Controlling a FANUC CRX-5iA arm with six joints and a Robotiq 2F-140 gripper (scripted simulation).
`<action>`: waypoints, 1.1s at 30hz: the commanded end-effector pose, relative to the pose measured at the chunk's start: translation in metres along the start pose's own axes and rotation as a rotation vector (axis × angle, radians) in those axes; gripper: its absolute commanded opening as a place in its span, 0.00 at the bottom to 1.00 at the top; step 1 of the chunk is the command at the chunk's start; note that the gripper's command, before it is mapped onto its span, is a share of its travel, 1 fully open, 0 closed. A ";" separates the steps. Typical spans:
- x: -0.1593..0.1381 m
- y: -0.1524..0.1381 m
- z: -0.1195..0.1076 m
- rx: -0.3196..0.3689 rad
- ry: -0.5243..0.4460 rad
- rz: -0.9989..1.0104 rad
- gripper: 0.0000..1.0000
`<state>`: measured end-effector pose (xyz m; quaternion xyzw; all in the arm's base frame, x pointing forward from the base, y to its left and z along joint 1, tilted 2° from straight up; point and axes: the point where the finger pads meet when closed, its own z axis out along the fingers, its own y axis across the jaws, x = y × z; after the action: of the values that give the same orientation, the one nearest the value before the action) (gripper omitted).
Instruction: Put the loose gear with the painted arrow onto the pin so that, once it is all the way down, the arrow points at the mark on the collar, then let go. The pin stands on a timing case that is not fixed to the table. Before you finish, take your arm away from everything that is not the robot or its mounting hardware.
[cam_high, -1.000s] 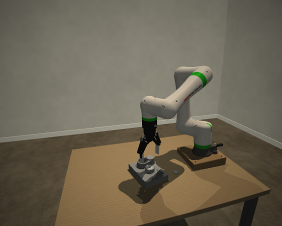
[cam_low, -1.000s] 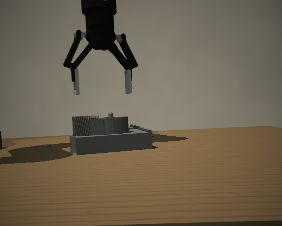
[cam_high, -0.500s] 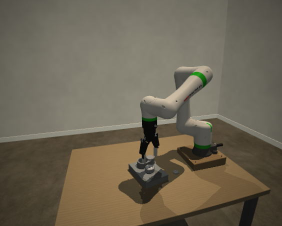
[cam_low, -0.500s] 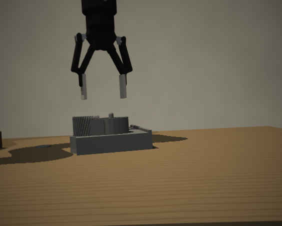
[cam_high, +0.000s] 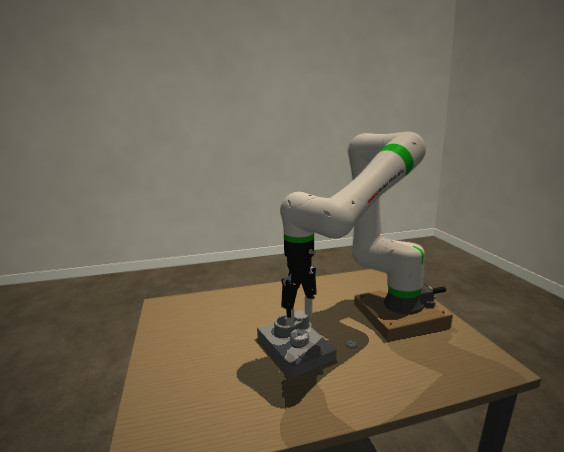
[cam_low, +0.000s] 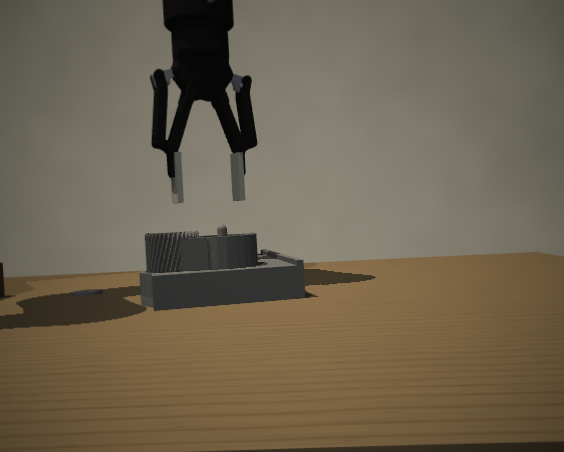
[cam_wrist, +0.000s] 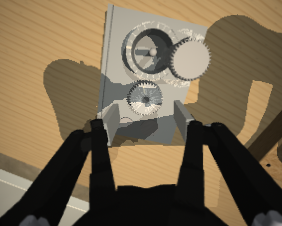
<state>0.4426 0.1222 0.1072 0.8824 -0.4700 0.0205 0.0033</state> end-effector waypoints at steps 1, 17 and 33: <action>0.000 0.000 0.000 0.000 0.000 0.000 0.53; 0.000 0.000 0.000 0.000 0.000 0.000 0.53; 0.000 0.000 0.006 0.000 0.000 0.001 0.53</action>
<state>0.4429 0.1220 0.1022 0.8822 -0.4705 0.0206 0.0034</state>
